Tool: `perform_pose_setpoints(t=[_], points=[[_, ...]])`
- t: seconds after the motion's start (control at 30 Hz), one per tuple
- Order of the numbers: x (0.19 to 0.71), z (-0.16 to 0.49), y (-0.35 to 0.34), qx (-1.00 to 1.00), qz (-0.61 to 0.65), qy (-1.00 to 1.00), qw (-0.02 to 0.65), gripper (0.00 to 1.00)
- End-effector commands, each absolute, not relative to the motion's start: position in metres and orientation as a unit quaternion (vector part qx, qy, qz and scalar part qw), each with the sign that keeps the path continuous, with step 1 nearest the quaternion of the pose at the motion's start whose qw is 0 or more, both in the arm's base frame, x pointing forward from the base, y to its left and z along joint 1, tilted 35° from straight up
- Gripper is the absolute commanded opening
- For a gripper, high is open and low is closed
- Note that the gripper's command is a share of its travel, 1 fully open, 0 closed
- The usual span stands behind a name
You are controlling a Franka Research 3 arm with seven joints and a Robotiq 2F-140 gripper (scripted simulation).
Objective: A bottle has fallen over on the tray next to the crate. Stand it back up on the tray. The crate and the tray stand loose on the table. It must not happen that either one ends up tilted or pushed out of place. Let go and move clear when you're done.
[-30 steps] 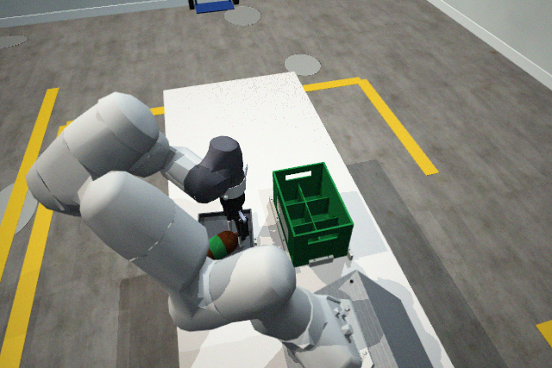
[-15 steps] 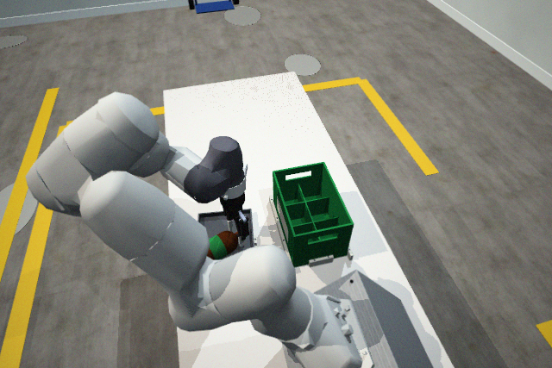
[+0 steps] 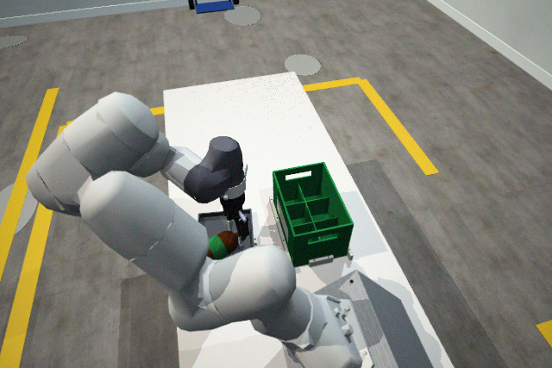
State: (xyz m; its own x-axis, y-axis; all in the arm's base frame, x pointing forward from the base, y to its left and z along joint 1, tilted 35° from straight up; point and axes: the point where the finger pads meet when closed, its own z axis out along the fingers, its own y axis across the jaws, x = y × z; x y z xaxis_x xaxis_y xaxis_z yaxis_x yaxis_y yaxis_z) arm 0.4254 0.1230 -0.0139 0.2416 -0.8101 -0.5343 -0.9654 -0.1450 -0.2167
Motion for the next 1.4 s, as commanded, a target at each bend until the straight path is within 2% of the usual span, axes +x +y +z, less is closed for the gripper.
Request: perform_pose_setpoints(t=[0.0, 0.13, 0.17, 1.37], points=[[0.4260, -0.0143, 0.1236, -0.743, 0.146, 0.597, 0.265, 0.38], [0.4260, -0.0143, 0.1236, -0.743, 0.146, 0.597, 0.265, 0.38], [0.4260, -0.0143, 0.1236, -0.743, 0.146, 0.597, 0.265, 0.00], [0.4260, -0.0143, 0.1236, -0.743, 0.146, 0.597, 0.265, 0.00]])
